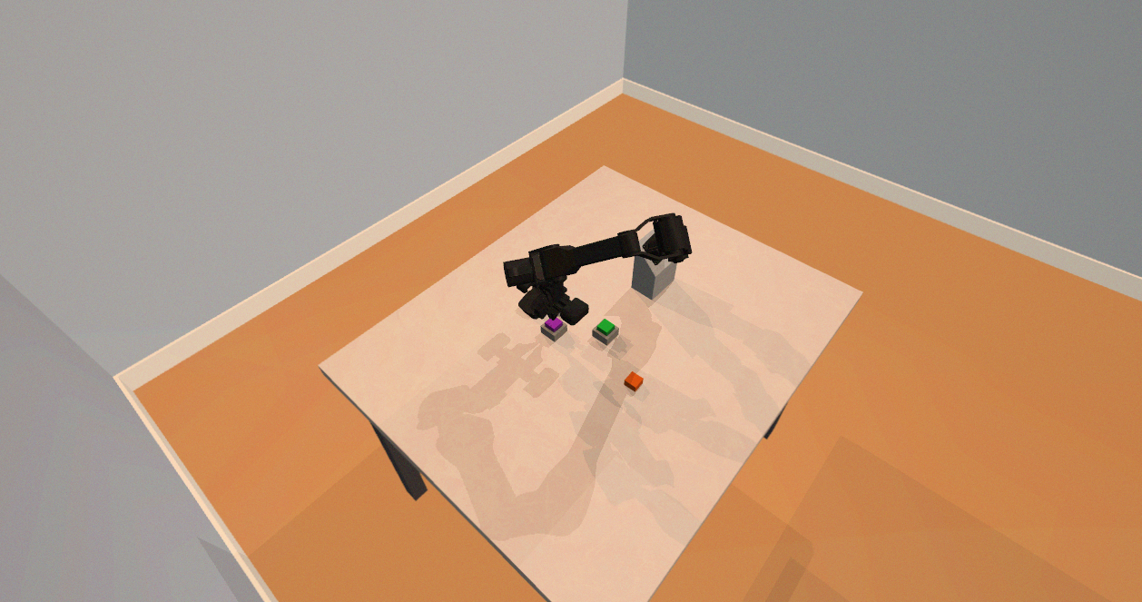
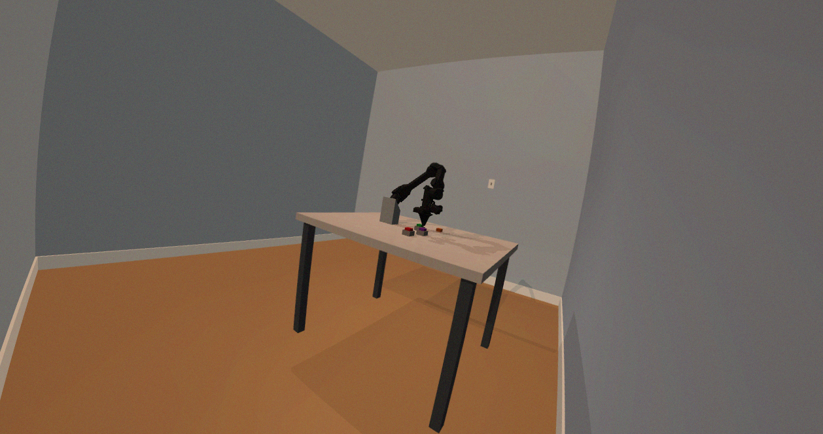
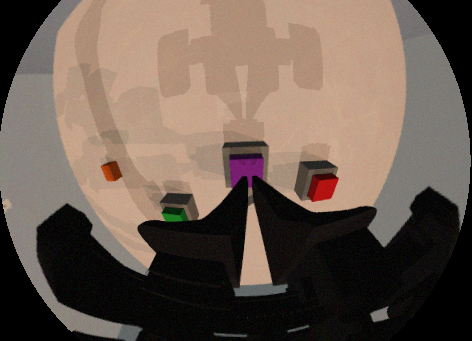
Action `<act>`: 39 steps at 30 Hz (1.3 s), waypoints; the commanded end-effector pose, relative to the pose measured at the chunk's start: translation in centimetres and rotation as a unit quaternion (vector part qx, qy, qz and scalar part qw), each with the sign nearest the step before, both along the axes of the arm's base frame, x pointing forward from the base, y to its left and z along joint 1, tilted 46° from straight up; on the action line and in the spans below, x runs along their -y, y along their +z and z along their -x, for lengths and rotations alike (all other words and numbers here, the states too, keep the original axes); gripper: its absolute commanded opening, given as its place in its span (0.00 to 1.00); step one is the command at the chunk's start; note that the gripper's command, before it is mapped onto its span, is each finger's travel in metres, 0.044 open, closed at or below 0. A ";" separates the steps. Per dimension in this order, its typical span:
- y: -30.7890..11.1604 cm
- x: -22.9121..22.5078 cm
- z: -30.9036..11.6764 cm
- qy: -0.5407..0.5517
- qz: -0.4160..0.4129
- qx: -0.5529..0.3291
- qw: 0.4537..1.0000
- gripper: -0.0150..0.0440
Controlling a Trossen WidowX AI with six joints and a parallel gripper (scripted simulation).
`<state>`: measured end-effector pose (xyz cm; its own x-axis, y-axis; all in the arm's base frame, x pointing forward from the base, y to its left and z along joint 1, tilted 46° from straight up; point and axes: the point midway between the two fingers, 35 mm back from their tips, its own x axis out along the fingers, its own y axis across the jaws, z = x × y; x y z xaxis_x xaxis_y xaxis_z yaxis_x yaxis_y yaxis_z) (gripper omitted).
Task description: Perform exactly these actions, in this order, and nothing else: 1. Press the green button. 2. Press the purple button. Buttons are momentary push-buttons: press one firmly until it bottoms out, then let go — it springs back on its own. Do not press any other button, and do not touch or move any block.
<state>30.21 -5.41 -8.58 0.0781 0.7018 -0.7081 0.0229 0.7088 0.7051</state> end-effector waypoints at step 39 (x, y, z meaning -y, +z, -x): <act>0.9 0.7 0.3 -0.001 -0.003 -0.003 1.000 0.29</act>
<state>29.94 -5.33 -8.47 0.0740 0.7084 -0.7019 0.0335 0.7017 0.7117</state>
